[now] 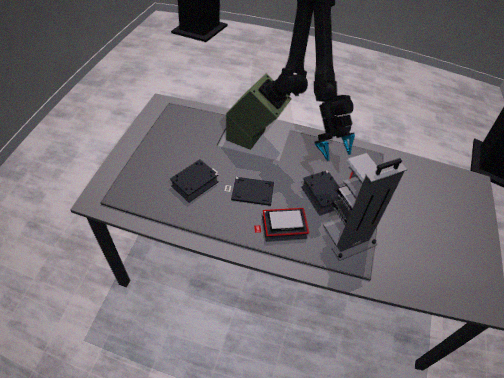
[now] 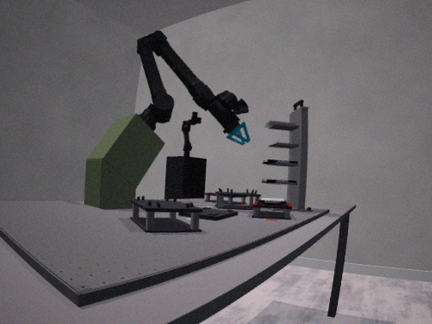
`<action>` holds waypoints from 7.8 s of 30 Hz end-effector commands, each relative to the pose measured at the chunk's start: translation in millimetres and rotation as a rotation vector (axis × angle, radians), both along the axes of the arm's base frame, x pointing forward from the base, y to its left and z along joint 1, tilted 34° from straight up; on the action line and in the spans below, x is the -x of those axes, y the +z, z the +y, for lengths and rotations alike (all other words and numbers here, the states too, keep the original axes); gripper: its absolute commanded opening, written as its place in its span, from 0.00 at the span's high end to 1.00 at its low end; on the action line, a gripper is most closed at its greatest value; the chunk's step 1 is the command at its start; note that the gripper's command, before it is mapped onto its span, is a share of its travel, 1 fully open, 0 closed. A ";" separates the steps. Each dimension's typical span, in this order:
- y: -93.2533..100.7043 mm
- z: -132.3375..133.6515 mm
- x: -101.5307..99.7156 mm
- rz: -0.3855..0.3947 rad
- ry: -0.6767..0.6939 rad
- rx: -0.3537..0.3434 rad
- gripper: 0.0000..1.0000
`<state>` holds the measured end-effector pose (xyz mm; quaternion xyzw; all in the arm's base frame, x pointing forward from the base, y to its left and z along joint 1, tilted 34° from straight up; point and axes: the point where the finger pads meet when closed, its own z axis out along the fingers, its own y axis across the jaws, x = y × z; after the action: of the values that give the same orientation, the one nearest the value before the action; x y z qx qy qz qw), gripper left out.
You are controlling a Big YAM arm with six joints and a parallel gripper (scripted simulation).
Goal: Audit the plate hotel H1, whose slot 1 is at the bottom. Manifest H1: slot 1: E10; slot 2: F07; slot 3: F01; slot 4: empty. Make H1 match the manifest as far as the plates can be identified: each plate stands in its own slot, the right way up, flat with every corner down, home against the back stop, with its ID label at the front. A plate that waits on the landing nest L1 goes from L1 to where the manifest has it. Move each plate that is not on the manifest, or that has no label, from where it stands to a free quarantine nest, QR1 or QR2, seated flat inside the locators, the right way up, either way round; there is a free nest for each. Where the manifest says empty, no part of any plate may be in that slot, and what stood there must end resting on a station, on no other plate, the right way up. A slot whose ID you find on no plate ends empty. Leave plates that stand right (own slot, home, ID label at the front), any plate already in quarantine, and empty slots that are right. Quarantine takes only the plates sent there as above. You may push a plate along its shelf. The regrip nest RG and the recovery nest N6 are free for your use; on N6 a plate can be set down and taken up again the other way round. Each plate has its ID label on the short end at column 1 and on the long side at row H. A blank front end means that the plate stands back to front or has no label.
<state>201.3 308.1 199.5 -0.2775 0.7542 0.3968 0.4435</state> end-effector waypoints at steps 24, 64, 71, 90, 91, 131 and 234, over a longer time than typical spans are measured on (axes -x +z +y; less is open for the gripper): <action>-25.7 23.3 0.2 0.001 -0.002 -0.025 0.00; -34.8 62.0 -29.8 -0.009 -0.018 -0.025 0.00; -33.5 61.7 -23.9 -0.015 -0.008 -0.032 0.00; -33.5 61.7 -23.9 -0.015 -0.008 -0.032 0.00; -33.5 61.7 -23.9 -0.015 -0.008 -0.032 0.00; -33.5 61.7 -23.9 -0.015 -0.008 -0.032 0.00; -104.3 102.3 -21.9 -0.007 -0.008 -0.023 0.00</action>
<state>220.6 409.7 90.5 -0.2725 0.7517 0.4012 0.4470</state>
